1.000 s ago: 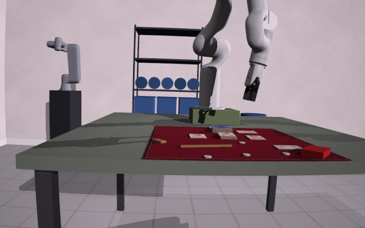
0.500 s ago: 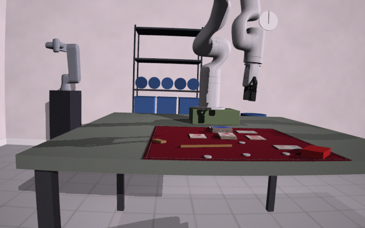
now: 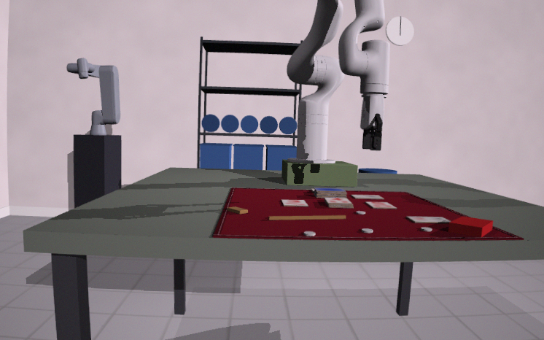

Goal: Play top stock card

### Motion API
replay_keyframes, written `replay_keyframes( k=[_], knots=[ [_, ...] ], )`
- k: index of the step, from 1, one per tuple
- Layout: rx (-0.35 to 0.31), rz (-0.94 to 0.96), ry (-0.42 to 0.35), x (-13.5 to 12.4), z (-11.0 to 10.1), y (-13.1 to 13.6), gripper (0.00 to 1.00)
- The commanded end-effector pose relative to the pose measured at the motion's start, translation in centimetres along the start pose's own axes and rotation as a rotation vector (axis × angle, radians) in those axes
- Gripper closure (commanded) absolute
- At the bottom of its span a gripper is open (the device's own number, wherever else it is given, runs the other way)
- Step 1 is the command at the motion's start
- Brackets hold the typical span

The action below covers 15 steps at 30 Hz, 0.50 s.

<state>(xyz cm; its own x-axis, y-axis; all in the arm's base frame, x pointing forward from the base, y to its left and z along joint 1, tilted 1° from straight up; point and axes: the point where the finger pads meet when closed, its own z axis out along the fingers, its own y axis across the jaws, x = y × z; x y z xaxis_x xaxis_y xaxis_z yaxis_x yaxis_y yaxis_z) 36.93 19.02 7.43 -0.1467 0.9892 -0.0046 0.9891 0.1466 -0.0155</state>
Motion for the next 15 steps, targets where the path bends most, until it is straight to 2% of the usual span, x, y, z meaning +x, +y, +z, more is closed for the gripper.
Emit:
replay_keyframes(
  k=[1,15],
  knots=[
    [-0.003,-0.001,0.004,0.02,-0.06,0.11,0.0],
    [-0.004,-0.029,0.005,0.01,0.0,0.12,0.0]
  ],
)
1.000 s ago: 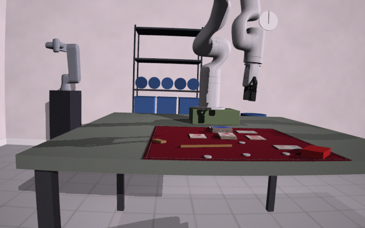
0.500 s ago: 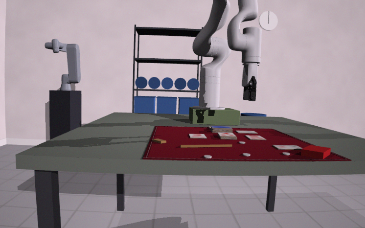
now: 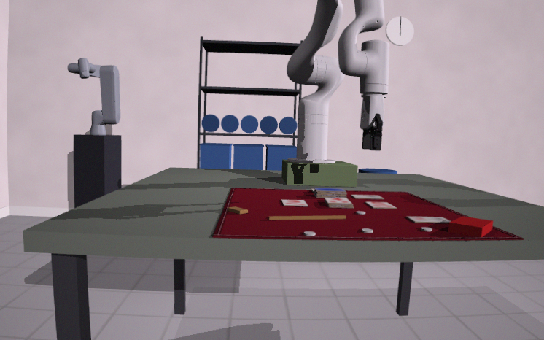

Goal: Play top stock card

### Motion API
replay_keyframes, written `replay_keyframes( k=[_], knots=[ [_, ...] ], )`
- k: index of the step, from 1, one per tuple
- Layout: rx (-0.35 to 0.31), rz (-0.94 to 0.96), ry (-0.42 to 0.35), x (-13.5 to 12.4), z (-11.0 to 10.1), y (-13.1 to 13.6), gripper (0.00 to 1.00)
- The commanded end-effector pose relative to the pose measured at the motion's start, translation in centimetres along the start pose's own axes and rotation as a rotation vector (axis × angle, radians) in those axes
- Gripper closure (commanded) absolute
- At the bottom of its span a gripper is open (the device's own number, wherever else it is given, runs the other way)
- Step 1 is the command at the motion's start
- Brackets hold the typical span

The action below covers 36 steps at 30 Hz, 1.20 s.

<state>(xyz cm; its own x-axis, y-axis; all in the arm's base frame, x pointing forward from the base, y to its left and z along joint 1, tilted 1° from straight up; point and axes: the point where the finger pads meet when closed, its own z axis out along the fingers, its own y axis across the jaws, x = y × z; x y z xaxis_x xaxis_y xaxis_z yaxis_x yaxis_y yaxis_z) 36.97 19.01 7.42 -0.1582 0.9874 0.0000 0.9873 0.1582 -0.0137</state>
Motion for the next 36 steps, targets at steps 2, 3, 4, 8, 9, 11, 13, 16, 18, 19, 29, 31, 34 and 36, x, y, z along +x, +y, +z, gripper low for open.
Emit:
replay_keyframes(
  k=[2,3,4,8,9,11,13,16,18,19,29,31,34,36],
  knots=[
    [-0.002,-0.047,0.0,0.0,0.1,0.1,0.0],
    [-0.002,-0.067,0.0,0.0,0.1,0.1,0.0],
    [-0.002,-0.091,0.0,0.0,0.2,0.1,0.0],
    [-0.002,-0.149,-0.001,0.0,0.3,0.1,0.0],
    [-0.002,-0.184,-0.001,0.0,0.4,0.1,0.0],
    [-0.002,-0.265,-0.001,0.0,0.6,0.1,0.0],
    [-0.002,-0.351,-0.002,0.0,0.8,0.1,0.0],
    [-0.002,-0.456,-0.003,-0.1,1.1,0.2,0.0],
    [-0.002,-0.529,-0.003,-0.1,1.2,0.2,0.0],
    [-0.002,-0.534,-0.003,-0.1,1.2,0.2,0.0],
    [-0.001,-0.883,-0.005,-0.1,2.1,0.2,0.0],
    [-0.001,-0.955,-0.006,-0.1,2.3,0.2,0.0],
    [-0.001,-1.042,-0.006,-0.1,2.5,0.2,0.0],
    [-0.001,-1.123,-0.006,-0.2,2.7,0.2,0.0]
  ],
)
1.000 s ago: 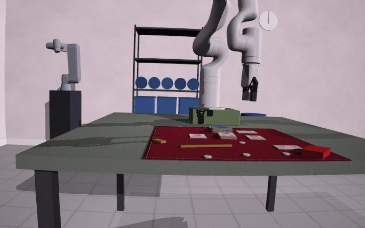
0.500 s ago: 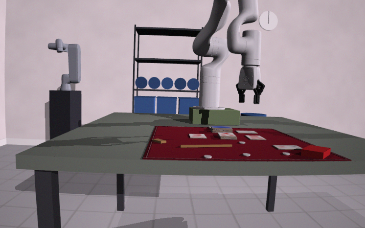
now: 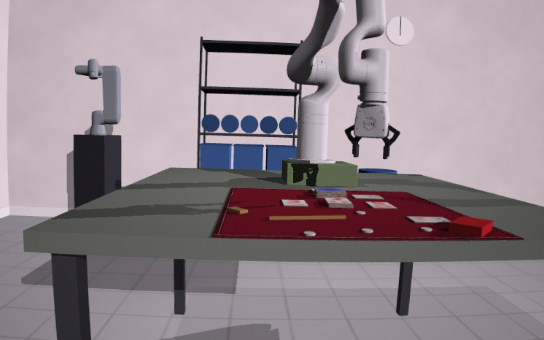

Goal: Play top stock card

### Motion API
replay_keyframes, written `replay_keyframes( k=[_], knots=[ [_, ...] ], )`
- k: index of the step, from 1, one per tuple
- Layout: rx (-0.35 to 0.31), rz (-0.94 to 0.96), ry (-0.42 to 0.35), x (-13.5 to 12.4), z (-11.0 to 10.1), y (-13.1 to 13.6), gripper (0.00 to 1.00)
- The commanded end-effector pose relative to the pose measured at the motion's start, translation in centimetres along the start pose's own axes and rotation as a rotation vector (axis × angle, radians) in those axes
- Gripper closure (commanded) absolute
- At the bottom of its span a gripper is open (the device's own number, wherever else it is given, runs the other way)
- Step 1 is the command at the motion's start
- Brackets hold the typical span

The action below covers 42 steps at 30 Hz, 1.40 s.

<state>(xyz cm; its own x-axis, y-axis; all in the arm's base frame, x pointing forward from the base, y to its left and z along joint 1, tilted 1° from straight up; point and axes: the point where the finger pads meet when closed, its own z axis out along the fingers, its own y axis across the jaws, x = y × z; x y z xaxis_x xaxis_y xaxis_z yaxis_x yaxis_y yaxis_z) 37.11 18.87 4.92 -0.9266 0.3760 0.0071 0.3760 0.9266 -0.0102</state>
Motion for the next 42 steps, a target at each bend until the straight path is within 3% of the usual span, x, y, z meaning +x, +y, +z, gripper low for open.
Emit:
replay_keyframes(
  k=[1,7,21,23,34,42],
  knots=[
    [-0.001,-0.14,-0.001,-0.1,0.3,0.0,0.0],
    [0.0,-0.264,-0.002,-0.1,0.6,0.0,0.0],
    [0.001,-0.816,-0.003,-0.1,2.0,0.0,0.0],
    [0.001,-0.816,-0.003,-0.1,2.0,0.0,0.0],
    [0.002,-1.255,-0.003,-0.1,3.1,-0.1,0.0],
    [0.002,-1.469,-0.003,-0.1,3.6,-0.1,0.0]
  ],
)
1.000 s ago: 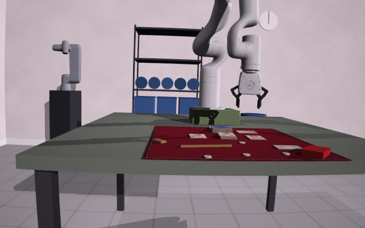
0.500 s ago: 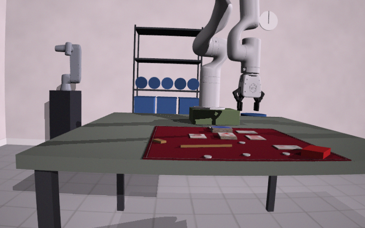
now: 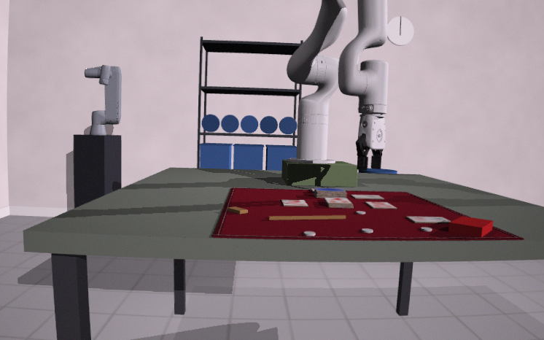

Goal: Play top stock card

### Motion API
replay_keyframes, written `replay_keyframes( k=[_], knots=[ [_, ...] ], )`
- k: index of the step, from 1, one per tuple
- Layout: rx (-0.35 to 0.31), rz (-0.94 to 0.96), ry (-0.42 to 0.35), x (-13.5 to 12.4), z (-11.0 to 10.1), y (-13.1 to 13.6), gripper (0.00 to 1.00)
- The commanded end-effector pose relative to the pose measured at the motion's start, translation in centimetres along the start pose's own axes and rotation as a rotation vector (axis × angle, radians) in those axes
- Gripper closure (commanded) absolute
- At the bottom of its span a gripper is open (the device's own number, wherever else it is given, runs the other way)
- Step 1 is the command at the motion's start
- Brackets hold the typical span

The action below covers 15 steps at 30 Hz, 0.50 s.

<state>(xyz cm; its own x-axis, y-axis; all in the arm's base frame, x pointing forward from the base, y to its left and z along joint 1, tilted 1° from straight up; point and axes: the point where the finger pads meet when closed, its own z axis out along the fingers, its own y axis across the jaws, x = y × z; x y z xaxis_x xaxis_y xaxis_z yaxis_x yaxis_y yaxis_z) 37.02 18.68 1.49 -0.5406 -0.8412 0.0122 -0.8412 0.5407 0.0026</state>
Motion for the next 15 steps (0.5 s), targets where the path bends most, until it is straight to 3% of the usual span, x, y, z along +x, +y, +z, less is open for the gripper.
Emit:
replay_keyframes(
  k=[1,15],
  knots=[
    [0.001,-0.138,-0.001,-0.04,0.29,-0.04,0.0],
    [0.001,-0.534,-0.002,0.05,1.27,0.01,0.0]
  ],
)
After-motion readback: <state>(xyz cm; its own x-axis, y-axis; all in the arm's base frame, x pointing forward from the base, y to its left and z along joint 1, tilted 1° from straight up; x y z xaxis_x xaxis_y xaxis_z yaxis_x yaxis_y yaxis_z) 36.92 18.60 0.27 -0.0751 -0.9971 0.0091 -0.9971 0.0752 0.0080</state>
